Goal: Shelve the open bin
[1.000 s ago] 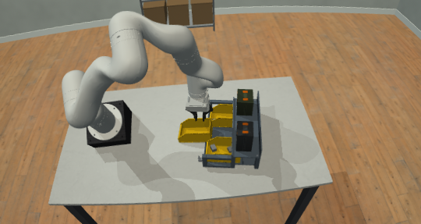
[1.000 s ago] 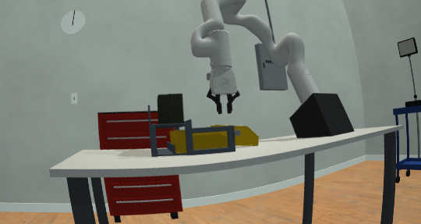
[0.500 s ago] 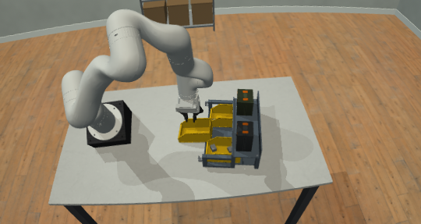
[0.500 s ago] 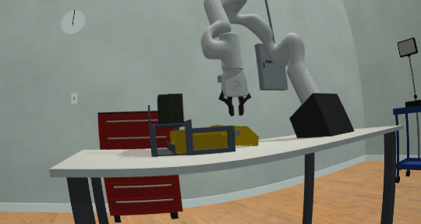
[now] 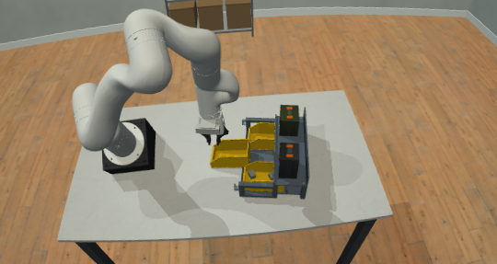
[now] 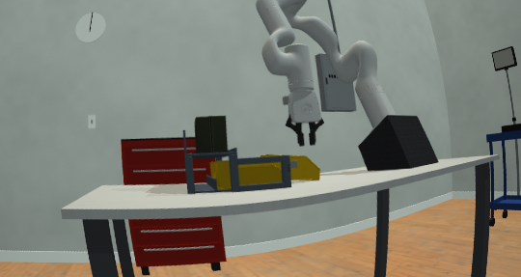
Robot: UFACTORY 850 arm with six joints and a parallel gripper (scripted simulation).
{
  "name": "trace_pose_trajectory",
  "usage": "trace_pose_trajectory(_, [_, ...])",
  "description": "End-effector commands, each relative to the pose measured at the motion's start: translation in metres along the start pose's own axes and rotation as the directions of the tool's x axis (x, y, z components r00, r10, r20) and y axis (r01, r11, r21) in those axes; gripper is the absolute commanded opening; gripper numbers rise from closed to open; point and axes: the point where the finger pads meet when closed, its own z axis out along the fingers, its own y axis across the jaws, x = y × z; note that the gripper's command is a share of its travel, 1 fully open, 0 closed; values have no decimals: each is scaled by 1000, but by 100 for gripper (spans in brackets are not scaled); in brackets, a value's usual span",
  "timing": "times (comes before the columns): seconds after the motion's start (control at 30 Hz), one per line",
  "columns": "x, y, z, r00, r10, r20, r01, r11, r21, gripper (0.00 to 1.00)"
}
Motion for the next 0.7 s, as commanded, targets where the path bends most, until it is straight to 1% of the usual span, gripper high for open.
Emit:
trace_pose_trajectory(0.0, [-1,7,1,1000,4,3,-4,1000,16,34])
trace_pose_trajectory(0.23, [-1,7,1,1000,4,3,-4,1000,16,34])
trace_pose_trajectory(0.4, [-1,34,8,1000,4,3,-4,1000,15,34])
trace_pose_trajectory(0.67, [-1,34,8,1000,4,3,-4,1000,15,34])
